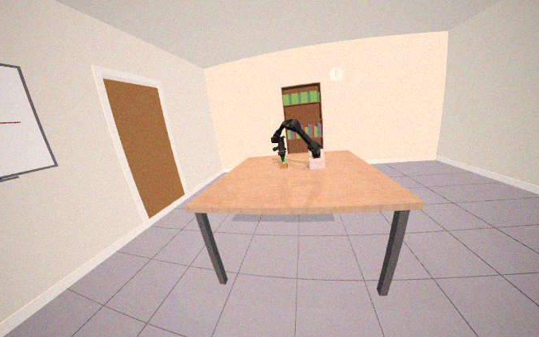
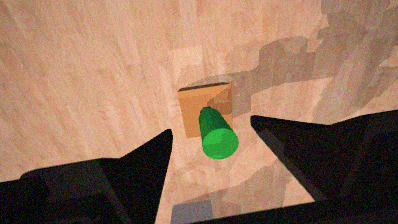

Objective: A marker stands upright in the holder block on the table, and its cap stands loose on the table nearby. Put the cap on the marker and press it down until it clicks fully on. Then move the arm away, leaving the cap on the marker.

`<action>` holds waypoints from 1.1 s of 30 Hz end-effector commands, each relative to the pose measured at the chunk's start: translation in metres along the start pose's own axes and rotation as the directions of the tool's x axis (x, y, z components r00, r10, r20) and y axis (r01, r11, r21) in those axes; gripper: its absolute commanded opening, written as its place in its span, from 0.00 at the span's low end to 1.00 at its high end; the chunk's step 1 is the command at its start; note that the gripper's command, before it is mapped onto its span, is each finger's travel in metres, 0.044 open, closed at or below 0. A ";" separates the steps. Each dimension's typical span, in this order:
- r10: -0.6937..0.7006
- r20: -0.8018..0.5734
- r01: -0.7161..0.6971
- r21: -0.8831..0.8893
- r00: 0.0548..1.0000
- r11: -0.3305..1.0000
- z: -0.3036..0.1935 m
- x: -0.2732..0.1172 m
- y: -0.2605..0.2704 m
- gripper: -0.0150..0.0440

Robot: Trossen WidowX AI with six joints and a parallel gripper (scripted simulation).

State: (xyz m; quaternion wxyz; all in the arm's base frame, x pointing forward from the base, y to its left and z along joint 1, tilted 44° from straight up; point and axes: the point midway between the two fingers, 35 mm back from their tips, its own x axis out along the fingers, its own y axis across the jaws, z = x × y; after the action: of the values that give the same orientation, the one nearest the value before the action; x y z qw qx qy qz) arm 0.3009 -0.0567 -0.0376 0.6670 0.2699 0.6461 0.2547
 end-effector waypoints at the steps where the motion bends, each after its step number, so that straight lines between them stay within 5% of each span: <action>1: -0.010 0.008 0.010 -0.006 1.000 1.000 0.004 -0.035 -0.003 1.00; 4: -0.009 0.007 0.009 -0.006 1.000 1.000 0.001 -0.071 -0.002 1.00; 10: -0.009 0.007 0.009 -0.006 1.000 1.000 0.001 -0.073 -0.001 1.00; 27: -0.006 0.009 0.006 0.008 1.000 1.000 0.000 -0.064 -0.002 0.25; 33: -0.006 0.009 0.006 0.008 1.000 1.000 0.000 -0.064 -0.002 0.25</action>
State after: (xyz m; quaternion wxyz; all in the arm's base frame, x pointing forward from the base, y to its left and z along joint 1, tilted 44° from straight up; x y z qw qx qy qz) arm 0.2982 -0.1018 0.0077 0.6696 0.2704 0.6446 0.2511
